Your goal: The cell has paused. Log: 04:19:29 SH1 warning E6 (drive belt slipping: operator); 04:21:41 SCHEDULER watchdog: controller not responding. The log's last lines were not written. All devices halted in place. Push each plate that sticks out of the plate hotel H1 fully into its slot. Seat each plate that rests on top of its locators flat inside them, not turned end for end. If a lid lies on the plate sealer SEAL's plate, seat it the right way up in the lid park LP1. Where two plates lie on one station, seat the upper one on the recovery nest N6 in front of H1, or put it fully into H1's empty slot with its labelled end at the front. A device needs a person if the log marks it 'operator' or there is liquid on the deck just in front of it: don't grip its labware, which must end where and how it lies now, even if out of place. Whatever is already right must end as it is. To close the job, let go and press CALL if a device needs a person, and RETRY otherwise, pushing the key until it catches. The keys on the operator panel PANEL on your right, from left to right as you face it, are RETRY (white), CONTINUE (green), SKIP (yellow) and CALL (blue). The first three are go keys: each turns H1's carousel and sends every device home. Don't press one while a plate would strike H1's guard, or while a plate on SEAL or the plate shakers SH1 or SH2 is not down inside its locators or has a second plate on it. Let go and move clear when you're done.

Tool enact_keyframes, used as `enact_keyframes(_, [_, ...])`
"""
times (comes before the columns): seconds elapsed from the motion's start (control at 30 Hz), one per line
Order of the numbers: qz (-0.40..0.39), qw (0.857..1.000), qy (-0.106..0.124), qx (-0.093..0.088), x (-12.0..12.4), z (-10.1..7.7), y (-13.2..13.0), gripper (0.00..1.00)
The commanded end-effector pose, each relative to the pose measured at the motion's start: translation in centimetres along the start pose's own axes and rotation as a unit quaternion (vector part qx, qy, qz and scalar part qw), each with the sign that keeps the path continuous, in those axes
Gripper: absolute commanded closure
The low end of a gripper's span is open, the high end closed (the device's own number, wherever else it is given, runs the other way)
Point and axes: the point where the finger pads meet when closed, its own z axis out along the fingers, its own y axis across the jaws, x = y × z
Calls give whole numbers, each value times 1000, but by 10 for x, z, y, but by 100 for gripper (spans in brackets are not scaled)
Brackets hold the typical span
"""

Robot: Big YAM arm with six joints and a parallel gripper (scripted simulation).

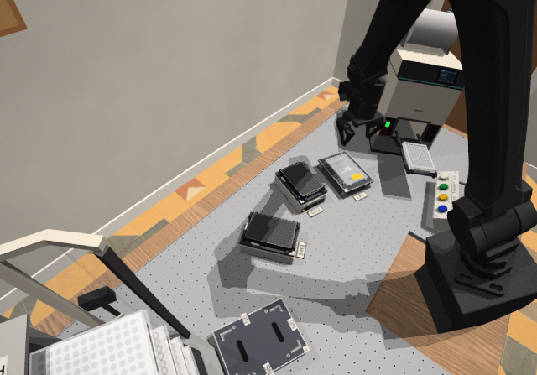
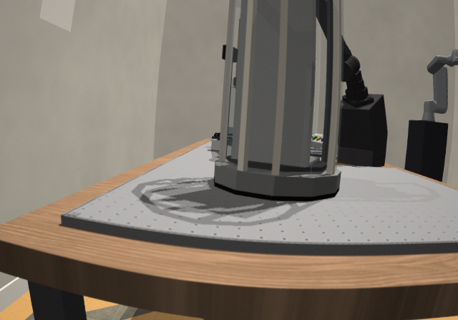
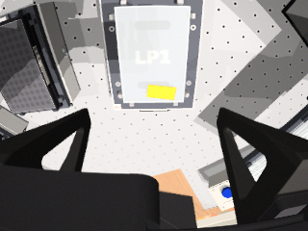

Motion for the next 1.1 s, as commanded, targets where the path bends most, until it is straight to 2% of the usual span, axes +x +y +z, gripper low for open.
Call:
enact_keyframes(0.0, [-15,1000,-26,4,-24,-28,-3,0])
enact_keyframes(0.4, [-16,999,-27,6,-24,-62,-2,0])
enact_keyframes(0.5, [-16,1000,-24,5,-23,-62,-3,0])
enact_keyframes(0.97, [-17,999,-28,7,-23,-104,-2,0])
enact_keyframes(1.03, [-17,999,-28,7,-23,-104,-2,0])
enact_keyframes(1.07, [-15,1000,-10,0,-19,-87,-2,0])
